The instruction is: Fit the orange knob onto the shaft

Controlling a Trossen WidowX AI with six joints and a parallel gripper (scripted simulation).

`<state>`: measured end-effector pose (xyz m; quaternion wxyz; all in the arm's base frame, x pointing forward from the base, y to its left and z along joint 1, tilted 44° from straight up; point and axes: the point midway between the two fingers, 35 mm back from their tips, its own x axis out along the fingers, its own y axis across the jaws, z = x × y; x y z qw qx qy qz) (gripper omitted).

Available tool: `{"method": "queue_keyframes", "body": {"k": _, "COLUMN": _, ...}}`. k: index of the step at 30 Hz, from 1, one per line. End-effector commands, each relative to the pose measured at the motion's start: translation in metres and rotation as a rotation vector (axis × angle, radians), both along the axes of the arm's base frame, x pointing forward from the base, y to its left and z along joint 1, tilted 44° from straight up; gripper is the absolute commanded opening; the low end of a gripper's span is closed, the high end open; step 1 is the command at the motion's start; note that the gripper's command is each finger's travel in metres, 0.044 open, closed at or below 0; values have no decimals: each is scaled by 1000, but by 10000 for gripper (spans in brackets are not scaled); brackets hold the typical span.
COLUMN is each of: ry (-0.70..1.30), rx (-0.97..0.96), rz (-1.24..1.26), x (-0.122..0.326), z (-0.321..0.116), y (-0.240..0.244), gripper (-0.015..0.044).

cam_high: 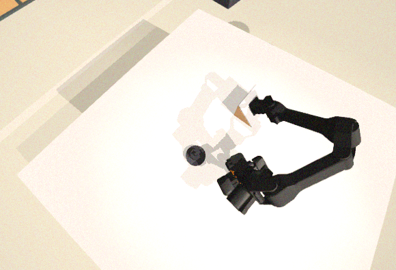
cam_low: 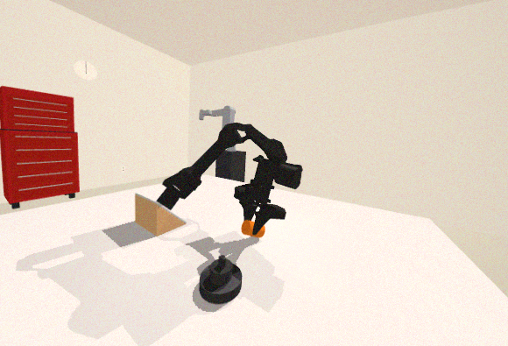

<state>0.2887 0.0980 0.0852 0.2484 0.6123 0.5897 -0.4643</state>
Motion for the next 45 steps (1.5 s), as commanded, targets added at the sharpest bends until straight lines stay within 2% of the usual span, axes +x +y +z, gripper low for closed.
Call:
{"method": "queue_keyframes", "body": {"k": 1, "ry": 11, "rx": -65, "rz": 16, "x": 2, "z": 4, "y": 2, "gripper": 179}}
{"method": "queue_keyframes", "body": {"k": 34, "ry": 112, "rx": -604, "rz": 156, "x": 12, "z": 29, "y": 28, "gripper": 179}}
{"method": "queue_keyframes", "body": {"k": 45, "ry": 108, "rx": -619, "rz": 159, "x": 13, "z": 32, "y": 30, "gripper": 179}}
